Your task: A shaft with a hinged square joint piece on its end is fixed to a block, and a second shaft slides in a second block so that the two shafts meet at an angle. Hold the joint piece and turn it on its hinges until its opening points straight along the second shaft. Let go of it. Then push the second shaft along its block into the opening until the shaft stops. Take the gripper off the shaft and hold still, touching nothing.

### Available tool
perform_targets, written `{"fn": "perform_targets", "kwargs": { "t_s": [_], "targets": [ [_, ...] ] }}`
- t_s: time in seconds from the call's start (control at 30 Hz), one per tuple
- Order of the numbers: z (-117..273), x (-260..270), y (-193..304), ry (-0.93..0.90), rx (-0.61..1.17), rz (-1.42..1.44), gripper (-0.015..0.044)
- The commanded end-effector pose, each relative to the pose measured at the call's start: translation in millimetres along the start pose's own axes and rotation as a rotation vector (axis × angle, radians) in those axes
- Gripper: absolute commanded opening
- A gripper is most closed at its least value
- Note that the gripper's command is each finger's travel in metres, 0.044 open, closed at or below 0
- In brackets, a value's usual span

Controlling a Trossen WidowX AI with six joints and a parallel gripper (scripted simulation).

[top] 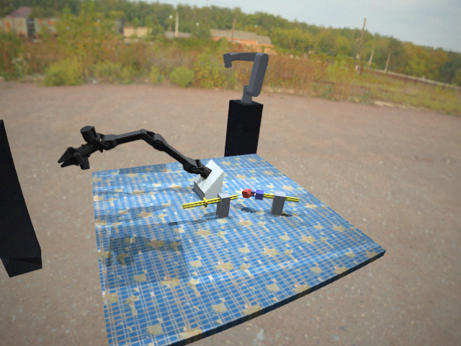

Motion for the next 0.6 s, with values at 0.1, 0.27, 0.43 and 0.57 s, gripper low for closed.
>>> {"fn": "perform_targets", "kwargs": {
  "t_s": [0.1,0.27,0.43,0.57],
  "targets": [
    [-0.8,-1.3,-1.3,0.003,-0.003,-0.011,0.044],
    [-9.2,-16.4,-15.8,0.038,-0.034,-0.128,0.044],
    [-20.1,-38.8,-33.8,0.082,-0.077,-0.282,0.044],
    [-28.0,-58.6,-47.2,0.116,-0.116,-0.401,0.044]
  ]
}}
Point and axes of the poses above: the point midway between the two fingers, 35 mm back from their tips, its own z axis back along the fingers, its own x axis across the jaws, y = z × x, the point moved 2 cm from there along z, back along the fingers, and after that the axes turned 13 degrees about z, right-handed, at the moved point
